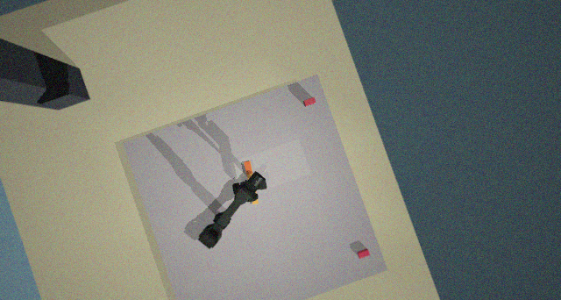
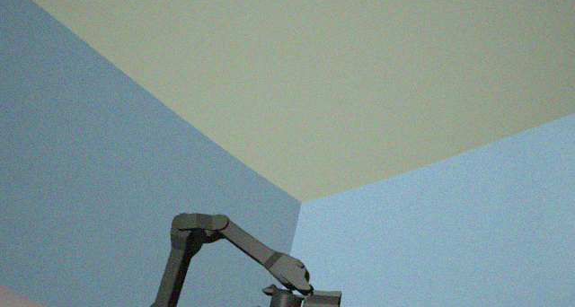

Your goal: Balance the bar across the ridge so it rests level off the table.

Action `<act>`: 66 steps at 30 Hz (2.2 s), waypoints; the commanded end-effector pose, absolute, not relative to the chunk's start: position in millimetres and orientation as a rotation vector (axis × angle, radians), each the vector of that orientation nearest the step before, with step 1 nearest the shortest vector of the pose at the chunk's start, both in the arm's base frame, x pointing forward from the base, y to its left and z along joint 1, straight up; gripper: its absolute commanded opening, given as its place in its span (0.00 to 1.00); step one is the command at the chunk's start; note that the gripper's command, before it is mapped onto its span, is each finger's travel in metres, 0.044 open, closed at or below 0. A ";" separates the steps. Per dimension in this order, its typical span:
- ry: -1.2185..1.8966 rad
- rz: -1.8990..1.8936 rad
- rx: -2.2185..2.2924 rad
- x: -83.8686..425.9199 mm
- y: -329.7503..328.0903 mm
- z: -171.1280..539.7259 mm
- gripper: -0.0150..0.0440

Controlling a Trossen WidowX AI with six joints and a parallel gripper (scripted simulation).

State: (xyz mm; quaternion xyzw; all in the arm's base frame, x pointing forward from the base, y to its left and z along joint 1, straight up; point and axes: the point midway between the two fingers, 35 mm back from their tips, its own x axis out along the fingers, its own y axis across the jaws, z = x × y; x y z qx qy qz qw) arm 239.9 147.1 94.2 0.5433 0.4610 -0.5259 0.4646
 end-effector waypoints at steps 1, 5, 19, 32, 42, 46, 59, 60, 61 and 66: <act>1.135 -1.291 1.333 239.9 147.2 94.4 0.25; 1.135 -1.291 1.333 239.9 147.3 94.3 0.25; 1.132 -1.292 1.334 239.9 147.1 94.2 0.25; 1.132 -1.292 1.334 239.9 147.1 94.2 0.25; 1.132 -1.292 1.334 239.9 147.1 94.2 0.48; 1.132 -1.292 1.334 239.9 147.1 94.2 0.54; 1.132 -1.292 1.334 239.9 147.1 94.2 0.54; 1.132 -1.292 1.334 239.9 147.1 94.2 0.54; 1.132 -1.292 1.334 239.9 147.1 94.2 0.54; 1.132 -1.292 1.334 239.9 147.1 94.2 0.54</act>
